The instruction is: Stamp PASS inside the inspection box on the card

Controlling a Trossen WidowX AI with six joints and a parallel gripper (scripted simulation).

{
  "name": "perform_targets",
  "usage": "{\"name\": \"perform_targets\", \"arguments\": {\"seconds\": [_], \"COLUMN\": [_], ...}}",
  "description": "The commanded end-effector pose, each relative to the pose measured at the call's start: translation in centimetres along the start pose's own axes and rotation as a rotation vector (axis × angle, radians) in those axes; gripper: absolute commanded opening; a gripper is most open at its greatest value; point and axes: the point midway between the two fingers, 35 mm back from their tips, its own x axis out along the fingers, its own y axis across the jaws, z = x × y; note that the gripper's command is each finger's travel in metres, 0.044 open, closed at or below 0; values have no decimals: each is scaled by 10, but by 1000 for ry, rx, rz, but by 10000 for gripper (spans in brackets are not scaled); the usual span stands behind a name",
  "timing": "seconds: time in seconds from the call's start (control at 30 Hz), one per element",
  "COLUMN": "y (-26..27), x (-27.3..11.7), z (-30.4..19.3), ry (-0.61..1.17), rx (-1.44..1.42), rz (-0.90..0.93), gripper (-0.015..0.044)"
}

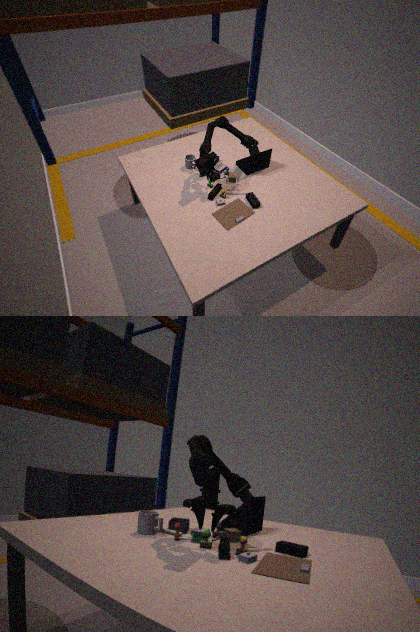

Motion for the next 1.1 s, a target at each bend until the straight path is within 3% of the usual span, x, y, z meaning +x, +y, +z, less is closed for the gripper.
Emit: {"name": "perform_targets", "arguments": {"seconds": [0.0, 0.67, 1.07], "y": [1, 0, 0], "x": [11, 43, 42], "z": [-3, -6, -4], "ry": [7, 8, 6], "rx": [-12, -12, -5], "rz": [-7, -10, -4], "gripper": [223, 223, 203]}}
